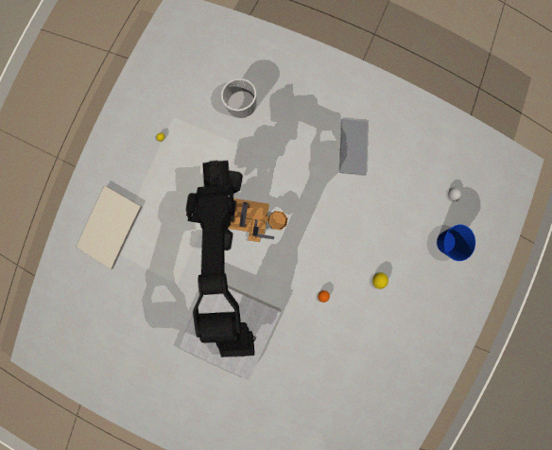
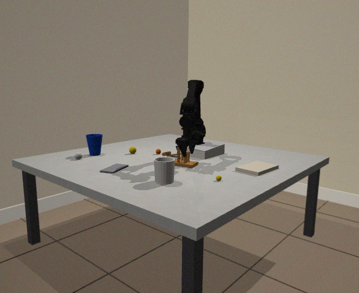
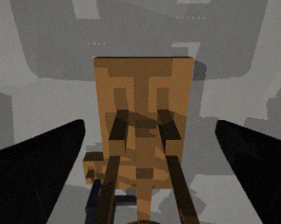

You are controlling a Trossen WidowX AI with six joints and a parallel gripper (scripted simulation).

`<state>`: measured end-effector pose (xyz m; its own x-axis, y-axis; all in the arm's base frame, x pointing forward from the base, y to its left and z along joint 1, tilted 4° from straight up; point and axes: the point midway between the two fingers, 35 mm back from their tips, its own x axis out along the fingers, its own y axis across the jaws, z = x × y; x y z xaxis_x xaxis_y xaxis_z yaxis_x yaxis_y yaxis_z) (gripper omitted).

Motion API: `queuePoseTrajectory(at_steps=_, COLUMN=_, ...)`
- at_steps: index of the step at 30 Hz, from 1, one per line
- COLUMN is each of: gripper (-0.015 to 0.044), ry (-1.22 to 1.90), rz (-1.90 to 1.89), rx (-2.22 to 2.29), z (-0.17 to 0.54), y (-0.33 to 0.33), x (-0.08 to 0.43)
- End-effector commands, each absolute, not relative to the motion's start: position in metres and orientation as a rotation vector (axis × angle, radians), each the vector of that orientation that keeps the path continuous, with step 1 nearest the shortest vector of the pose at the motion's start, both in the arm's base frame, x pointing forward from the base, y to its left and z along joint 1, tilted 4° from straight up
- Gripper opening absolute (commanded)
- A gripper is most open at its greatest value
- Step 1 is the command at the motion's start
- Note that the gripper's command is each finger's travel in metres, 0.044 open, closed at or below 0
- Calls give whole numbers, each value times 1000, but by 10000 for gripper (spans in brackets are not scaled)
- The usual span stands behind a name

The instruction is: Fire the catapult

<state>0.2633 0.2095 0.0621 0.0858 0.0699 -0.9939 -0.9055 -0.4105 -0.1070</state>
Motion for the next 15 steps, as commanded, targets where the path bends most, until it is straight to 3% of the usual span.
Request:
queuePoseTrajectory(at_steps=1, gripper=440, ry=878, rz=1465, rx=-1525, z=52, y=208, x=263)
queuePoseTrajectory(at_steps=15, gripper=440, ry=878, rz=1465, rx=-1525, z=35, y=208, x=263)
